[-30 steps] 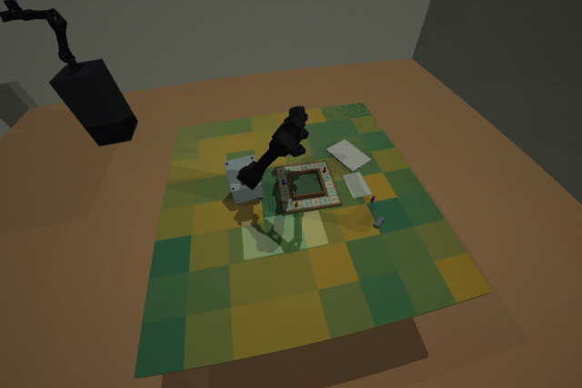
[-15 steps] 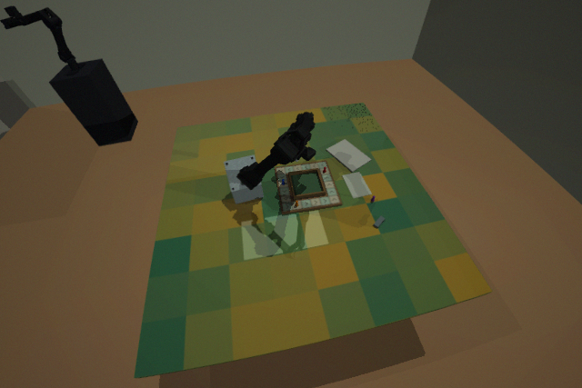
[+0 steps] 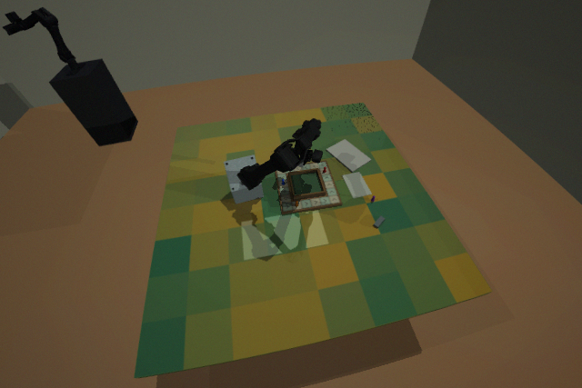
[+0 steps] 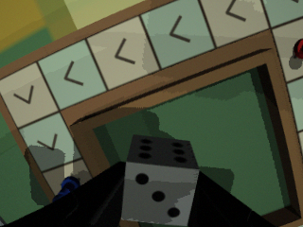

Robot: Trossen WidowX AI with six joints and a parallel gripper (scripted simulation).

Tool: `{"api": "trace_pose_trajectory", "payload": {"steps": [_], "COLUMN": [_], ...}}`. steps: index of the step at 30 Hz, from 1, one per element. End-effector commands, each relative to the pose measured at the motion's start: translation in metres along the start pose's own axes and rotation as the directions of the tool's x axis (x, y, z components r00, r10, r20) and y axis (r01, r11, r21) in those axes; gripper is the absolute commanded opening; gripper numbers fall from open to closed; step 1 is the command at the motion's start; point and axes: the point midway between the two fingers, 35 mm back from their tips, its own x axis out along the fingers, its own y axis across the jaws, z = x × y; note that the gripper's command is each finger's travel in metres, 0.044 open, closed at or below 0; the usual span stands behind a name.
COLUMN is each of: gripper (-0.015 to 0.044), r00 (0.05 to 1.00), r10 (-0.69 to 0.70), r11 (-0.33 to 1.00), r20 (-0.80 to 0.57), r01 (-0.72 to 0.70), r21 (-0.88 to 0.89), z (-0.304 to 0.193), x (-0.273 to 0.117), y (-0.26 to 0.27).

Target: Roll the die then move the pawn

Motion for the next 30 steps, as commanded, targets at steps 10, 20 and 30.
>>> {"api": "trace_pose_trajectory", "payload": {"steps": [10, 20, 30], "gripper": [0.0, 0.0, 0.0], "r00": [1.0, 0.999, 0.984], "r10": [-0.017, -0.025, 0.152], "r11": [0.943, 0.863, 0.855], "r20": [-0.022, -0.038, 0.092], "r01": [0.009, 0.002, -0.085], "r21": [-0.332, -0.505, -0.512], "z": [-0.025, -0.041, -0.042], "x": [0.009, 0.014, 0.023], "y": [-0.026, -0.04, -0.031]}}
